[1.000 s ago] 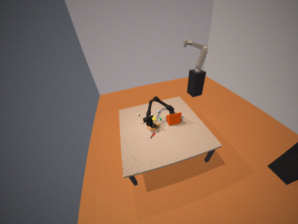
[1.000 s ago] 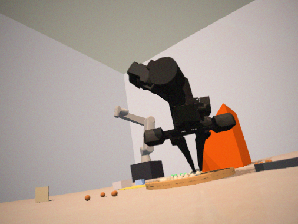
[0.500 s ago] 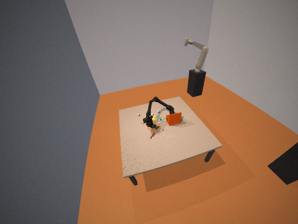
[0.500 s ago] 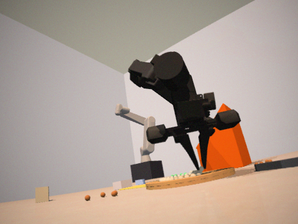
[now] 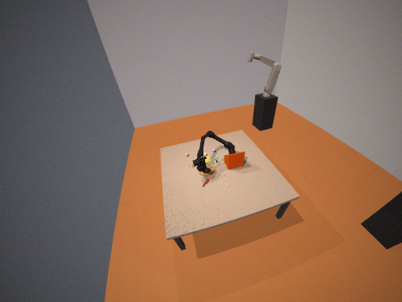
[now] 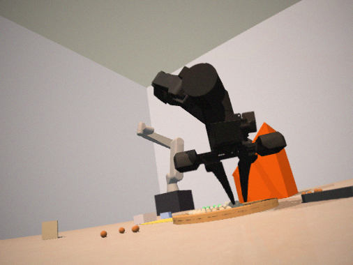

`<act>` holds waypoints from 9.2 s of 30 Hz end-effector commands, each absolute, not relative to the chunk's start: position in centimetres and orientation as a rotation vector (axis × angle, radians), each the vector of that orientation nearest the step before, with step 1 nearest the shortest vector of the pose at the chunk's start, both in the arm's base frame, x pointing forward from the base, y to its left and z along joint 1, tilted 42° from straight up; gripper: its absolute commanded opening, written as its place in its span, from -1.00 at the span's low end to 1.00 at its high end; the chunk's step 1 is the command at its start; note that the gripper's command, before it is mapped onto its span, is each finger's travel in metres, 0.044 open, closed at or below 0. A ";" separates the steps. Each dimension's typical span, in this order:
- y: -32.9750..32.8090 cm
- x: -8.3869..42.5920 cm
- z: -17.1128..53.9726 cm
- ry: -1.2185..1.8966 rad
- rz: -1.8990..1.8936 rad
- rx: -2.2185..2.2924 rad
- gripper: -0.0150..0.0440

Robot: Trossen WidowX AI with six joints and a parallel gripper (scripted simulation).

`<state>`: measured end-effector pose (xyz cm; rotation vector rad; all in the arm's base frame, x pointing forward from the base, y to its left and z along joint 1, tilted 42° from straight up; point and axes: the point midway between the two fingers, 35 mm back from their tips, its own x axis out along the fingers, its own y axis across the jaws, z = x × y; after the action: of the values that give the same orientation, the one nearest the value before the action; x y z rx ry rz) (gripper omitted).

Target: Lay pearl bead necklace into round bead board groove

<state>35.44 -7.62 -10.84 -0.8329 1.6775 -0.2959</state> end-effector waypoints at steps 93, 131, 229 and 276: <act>-8.2 34.6 -10.3 1.736 -0.086 -1.012 -0.44; -7.8 34.6 -9.9 1.740 -0.083 -1.019 -0.49; -5.0 35.3 -8.1 1.487 -0.724 -0.411 -0.08; -7.6 35.1 -10.9 1.484 -0.726 -0.404 -0.49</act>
<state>35.11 -7.57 -10.97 -0.4034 1.4852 -0.7246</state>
